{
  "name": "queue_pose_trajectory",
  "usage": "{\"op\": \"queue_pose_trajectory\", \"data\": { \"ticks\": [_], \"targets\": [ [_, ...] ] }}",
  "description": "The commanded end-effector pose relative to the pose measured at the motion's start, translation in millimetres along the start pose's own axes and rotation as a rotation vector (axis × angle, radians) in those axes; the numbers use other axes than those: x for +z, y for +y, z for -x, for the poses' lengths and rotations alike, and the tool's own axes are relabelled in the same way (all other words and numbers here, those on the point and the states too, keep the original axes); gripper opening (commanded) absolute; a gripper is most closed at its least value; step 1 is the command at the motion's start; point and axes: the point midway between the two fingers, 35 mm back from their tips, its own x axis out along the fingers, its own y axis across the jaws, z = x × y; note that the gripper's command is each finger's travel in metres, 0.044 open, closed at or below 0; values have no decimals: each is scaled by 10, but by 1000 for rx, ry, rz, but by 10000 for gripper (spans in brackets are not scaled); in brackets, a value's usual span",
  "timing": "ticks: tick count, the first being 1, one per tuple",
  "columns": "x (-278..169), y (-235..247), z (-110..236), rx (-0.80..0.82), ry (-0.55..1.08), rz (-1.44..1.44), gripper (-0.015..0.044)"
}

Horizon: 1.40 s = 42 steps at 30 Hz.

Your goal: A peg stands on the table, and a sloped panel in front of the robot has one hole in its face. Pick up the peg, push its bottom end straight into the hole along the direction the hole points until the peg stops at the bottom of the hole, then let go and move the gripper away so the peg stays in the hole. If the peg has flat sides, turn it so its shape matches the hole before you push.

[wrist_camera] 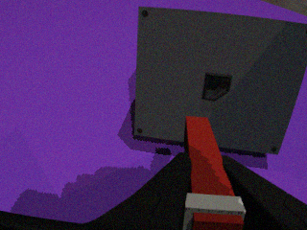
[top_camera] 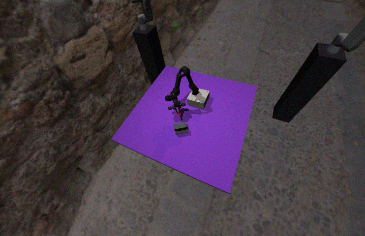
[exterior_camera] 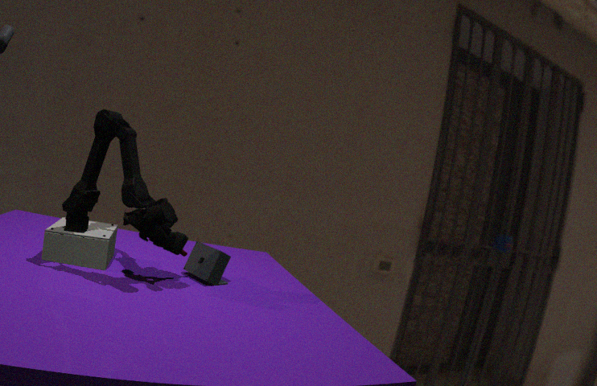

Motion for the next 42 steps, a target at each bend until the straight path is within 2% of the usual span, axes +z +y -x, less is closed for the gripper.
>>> {"op": "queue_pose_trajectory", "data": {
  "ticks": [1, 10, 42],
  "targets": [
    [-17, -6, 47, -11, -27, -13, 0],
    [-33, -33, 99, -30, -56, -23, 0],
    [-4, -113, -189, -59, -97, -33, 0]
  ]
}}
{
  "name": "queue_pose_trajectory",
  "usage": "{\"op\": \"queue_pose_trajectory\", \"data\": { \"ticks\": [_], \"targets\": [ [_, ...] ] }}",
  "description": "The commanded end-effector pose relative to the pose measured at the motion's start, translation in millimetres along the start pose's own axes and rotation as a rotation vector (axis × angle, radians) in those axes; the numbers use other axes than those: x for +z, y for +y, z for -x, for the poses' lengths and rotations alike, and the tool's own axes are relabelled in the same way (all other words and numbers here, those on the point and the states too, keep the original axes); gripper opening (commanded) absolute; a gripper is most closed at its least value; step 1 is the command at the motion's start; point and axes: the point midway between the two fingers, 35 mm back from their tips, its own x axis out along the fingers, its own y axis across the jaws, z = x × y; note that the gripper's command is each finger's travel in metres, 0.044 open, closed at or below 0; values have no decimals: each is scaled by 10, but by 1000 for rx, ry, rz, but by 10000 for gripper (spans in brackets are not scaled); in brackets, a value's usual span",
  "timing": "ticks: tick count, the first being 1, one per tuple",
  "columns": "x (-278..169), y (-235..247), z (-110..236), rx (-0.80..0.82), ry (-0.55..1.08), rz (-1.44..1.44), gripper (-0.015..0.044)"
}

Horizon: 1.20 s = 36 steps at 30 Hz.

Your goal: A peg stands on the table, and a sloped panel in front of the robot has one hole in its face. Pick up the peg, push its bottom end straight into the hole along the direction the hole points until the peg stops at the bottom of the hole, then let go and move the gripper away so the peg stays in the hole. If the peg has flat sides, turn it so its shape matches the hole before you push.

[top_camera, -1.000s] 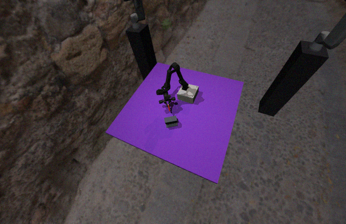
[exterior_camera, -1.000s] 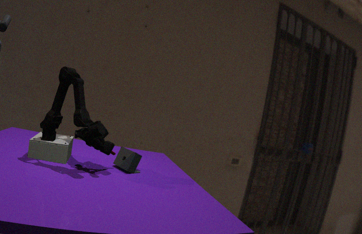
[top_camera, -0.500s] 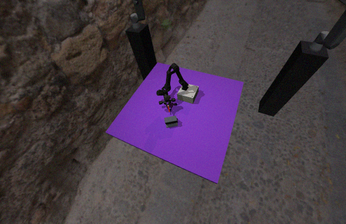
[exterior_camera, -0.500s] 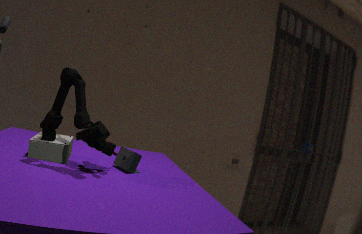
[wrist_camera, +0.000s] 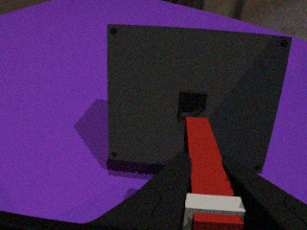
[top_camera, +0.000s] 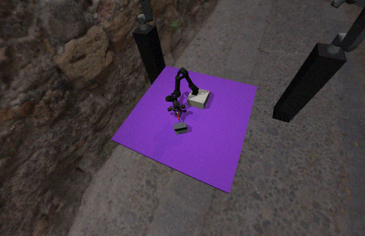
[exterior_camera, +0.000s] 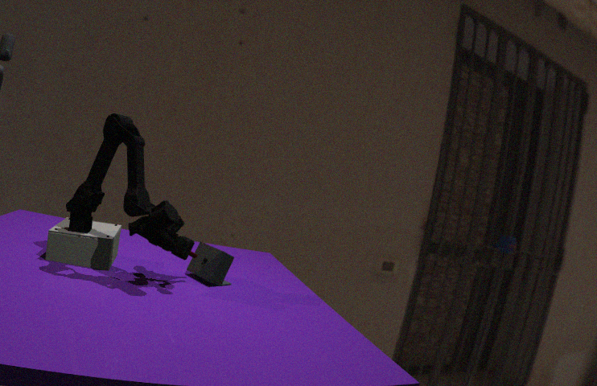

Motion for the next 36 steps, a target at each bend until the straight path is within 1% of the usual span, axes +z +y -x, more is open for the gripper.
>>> {"op": "queue_pose_trajectory", "data": {
  "ticks": [1, 23, 36],
  "targets": [
    [-18, 5, -52, -3, -3, -8, 0],
    [-14, 7, -183, -12, -28, -13, 0],
    [-3, 10, -342, -13, -30, -14, 0]
  ]
}}
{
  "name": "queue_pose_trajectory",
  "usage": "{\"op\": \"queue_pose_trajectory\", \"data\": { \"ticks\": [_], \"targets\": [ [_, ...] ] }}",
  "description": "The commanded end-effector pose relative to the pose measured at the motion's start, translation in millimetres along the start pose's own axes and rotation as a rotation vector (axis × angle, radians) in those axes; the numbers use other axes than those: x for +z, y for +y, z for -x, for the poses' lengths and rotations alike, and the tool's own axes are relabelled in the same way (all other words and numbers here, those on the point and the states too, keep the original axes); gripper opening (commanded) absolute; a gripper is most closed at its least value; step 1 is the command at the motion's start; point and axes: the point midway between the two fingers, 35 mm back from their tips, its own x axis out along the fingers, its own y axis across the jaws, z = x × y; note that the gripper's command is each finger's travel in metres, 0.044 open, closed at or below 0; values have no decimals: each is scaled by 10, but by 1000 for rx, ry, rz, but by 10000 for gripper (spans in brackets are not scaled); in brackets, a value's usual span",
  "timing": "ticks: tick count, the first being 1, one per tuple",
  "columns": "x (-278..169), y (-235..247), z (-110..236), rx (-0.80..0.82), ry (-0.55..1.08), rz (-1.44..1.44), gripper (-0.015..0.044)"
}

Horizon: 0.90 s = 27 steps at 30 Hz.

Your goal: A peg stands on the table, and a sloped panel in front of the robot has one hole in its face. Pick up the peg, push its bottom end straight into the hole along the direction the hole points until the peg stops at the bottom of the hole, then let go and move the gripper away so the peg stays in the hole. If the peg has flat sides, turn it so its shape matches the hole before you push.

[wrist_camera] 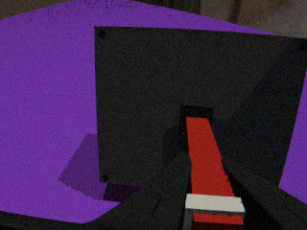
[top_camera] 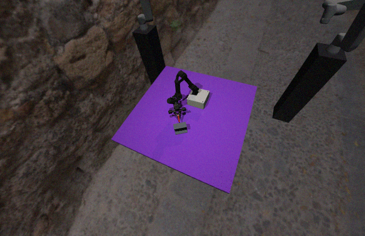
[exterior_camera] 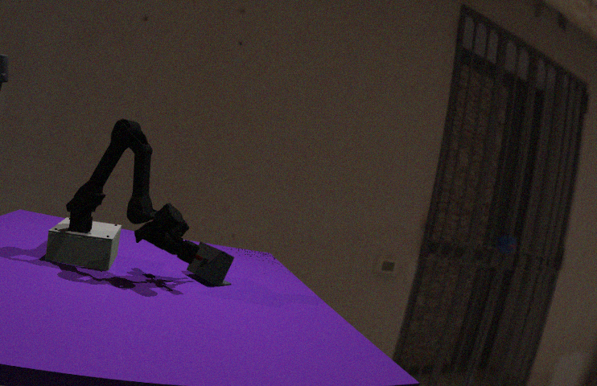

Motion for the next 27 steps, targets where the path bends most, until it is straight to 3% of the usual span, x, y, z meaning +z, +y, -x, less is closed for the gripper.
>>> {"op": "queue_pose_trajectory", "data": {
  "ticks": [1, 27],
  "targets": [
    [-4, -11, -69, -3, 1, 0, 0],
    [-1, -4, -79, 1, 0, -1, 0]
  ]
}}
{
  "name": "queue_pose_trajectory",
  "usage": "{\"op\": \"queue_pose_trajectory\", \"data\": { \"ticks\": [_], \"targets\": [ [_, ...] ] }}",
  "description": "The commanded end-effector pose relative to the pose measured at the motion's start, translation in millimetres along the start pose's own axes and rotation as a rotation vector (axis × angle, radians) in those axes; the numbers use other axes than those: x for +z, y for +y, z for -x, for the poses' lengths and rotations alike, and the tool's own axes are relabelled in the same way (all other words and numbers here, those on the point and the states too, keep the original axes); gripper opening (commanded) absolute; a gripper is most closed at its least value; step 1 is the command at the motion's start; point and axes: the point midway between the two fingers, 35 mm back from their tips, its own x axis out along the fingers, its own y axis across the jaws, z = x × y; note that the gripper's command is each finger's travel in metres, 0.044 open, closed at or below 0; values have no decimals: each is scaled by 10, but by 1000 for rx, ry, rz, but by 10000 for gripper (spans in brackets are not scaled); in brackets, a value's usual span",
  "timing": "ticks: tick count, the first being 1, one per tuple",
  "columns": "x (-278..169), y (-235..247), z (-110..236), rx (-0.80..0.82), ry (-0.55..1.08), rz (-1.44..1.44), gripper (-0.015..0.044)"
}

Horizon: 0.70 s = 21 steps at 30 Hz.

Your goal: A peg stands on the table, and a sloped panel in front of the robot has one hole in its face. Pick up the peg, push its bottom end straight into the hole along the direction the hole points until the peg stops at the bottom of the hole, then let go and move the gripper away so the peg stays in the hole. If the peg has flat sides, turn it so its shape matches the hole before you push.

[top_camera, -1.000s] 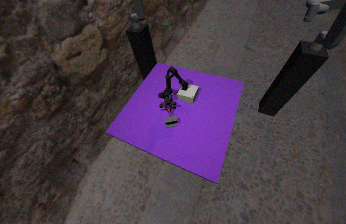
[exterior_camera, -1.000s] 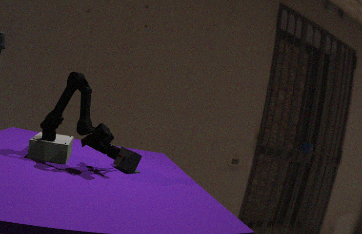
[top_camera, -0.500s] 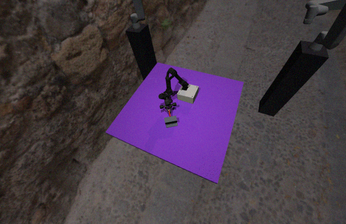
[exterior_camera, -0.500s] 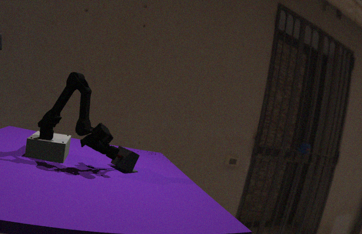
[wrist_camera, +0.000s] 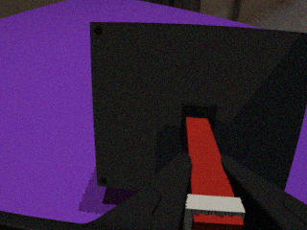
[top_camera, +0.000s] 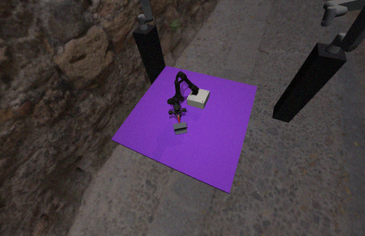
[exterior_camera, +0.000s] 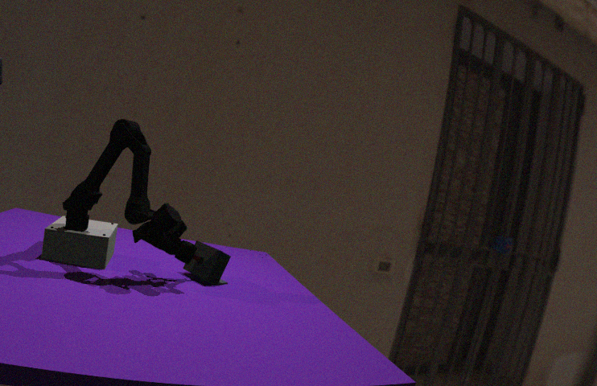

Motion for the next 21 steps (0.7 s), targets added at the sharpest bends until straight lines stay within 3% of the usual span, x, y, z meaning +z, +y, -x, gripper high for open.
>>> {"op": "queue_pose_trajectory", "data": {
  "ticks": [1, 21],
  "targets": [
    [19, -11, -3, 0, -2, 5, 0],
    [27, -38, -58, 0, -3, 5, 0]
  ]
}}
